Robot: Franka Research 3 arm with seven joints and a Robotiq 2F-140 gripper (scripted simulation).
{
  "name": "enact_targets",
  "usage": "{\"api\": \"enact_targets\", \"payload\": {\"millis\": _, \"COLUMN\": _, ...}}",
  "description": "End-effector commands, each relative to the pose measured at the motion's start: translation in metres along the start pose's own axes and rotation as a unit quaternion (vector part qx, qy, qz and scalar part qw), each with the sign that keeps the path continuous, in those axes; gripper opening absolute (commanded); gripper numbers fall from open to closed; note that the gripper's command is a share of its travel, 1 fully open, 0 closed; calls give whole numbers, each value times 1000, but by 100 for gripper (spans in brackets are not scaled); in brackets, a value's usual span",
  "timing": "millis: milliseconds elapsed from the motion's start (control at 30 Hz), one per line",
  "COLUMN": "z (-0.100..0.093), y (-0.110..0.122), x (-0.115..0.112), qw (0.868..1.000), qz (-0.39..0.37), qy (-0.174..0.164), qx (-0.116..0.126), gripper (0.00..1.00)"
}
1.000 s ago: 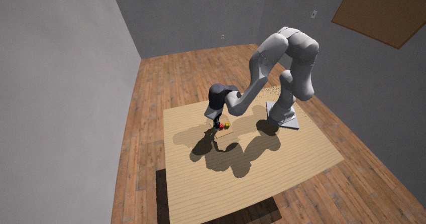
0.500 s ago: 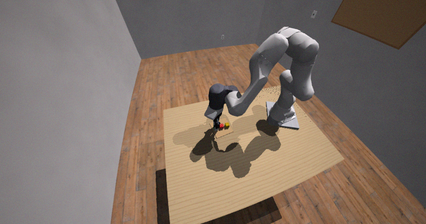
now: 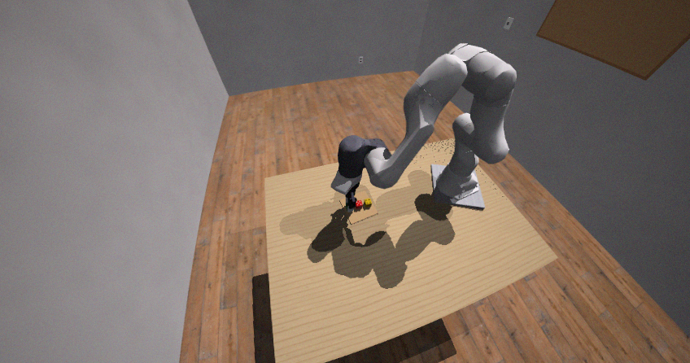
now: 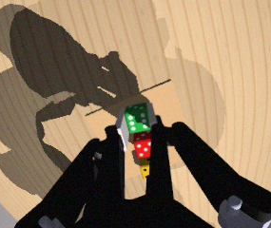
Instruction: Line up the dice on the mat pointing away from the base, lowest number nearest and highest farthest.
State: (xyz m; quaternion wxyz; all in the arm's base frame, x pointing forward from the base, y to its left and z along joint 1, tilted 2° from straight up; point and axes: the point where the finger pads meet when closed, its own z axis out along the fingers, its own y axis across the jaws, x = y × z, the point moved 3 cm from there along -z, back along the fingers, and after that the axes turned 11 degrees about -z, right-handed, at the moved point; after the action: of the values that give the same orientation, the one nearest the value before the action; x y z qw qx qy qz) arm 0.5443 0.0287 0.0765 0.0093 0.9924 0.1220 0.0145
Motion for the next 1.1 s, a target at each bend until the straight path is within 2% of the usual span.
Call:
{"api": "enact_targets", "payload": {"millis": 0, "z": 0, "y": -2, "x": 0, "qw": 1000, "qz": 2, "qy": 1, "qx": 1, "gripper": 16}}
{"api": "enact_targets", "payload": {"millis": 1067, "z": 4, "y": -2, "x": 0, "qw": 1000, "qz": 2, "qy": 1, "qx": 1, "gripper": 16}}
